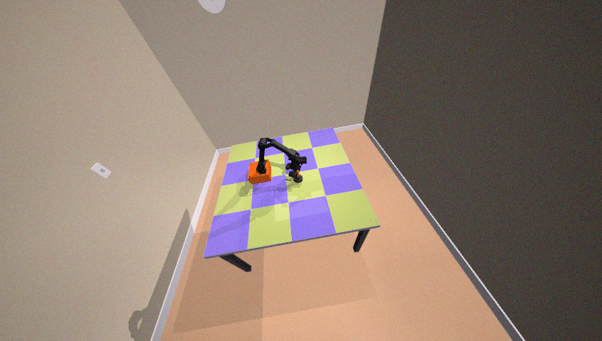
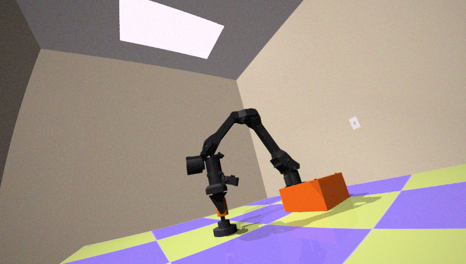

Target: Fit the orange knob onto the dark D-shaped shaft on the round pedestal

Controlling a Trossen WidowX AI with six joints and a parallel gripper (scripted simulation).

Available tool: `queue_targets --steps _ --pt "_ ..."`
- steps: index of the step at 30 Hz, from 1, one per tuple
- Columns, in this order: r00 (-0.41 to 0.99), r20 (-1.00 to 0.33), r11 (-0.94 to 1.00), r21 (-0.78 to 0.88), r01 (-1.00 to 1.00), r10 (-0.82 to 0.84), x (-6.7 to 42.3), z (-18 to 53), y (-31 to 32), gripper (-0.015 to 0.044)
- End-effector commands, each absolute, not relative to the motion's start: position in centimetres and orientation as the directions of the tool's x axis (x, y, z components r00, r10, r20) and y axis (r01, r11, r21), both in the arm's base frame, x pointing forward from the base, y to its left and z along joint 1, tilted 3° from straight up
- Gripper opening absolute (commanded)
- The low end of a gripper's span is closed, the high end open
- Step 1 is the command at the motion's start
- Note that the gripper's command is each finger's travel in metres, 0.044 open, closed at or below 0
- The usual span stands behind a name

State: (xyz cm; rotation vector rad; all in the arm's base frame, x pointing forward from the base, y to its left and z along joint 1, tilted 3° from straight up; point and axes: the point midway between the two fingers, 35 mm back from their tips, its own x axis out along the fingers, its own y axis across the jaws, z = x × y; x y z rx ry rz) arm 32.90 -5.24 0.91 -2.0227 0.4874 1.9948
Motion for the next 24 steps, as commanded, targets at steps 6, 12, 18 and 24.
queue_targets --steps 6,12,18,24 --pt "0.007 -0.998 -0.912 0.051 -0.406 -0.059 33.18 1.23 -5.3 0.0" --pt "0.008 -0.998 -0.873 0.048 -0.485 -0.059 33.36 1.42 -5.33 0.0" --pt "0.008 -0.998 -0.642 0.032 -0.766 -0.06 33.63 1.45 -5.4 0.0" --pt "0.008 -0.998 -0.276 0.009 -0.961 -0.06 33.75 1.39 -5.51 0.0"
